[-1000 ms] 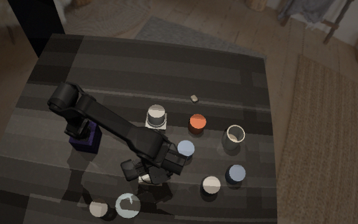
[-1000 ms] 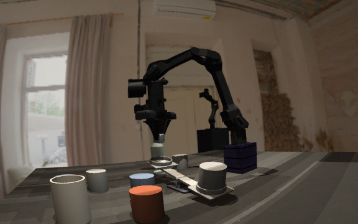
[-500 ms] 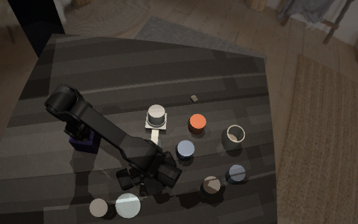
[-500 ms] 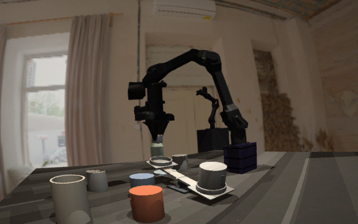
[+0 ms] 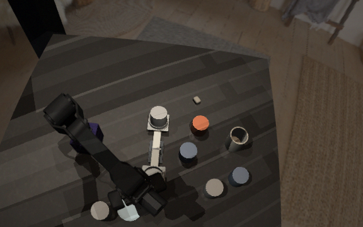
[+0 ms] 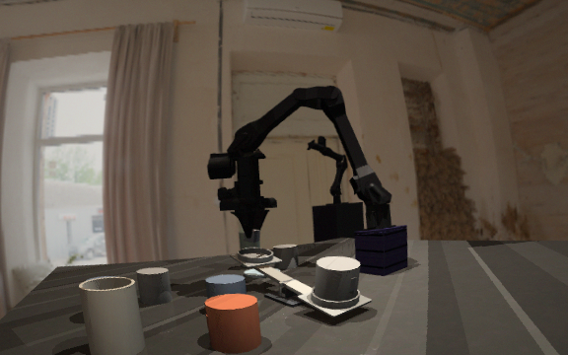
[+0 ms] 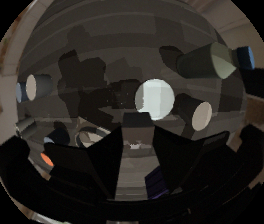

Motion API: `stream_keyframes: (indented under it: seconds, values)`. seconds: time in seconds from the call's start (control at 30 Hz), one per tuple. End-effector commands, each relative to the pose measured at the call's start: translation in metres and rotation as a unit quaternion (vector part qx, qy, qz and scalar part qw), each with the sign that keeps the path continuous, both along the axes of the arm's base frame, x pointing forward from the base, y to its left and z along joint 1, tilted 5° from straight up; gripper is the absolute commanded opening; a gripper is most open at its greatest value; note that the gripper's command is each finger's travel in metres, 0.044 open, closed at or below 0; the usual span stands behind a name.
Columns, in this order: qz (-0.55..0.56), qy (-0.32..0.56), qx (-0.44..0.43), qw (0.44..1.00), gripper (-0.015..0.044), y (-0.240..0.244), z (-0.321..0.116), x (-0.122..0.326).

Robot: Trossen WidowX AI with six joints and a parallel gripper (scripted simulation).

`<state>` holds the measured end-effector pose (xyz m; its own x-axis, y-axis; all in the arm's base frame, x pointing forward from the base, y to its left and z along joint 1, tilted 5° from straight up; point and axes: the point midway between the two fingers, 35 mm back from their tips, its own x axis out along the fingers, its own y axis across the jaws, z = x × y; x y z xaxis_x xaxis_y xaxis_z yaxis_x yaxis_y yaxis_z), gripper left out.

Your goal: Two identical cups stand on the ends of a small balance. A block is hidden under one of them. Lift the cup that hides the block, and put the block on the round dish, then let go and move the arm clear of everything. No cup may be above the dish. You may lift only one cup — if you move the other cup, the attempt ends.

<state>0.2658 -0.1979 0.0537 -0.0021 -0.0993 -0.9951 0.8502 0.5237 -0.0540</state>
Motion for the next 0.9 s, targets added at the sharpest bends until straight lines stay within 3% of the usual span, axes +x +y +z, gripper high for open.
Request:
stream_keyframes:
  seconds: [0.0,0.33,0.87]
  values:
    - [0.000,0.001,0.000,1.000,0.0000,-0.013,-0.009,-0.011]
    - [0.000,0.004,-0.003,1.000,0.0000,-0.044,-0.032,-0.040]
    - [0.000,0.004,-0.003,1.000,0.0000,-0.049,-0.074,-0.041]
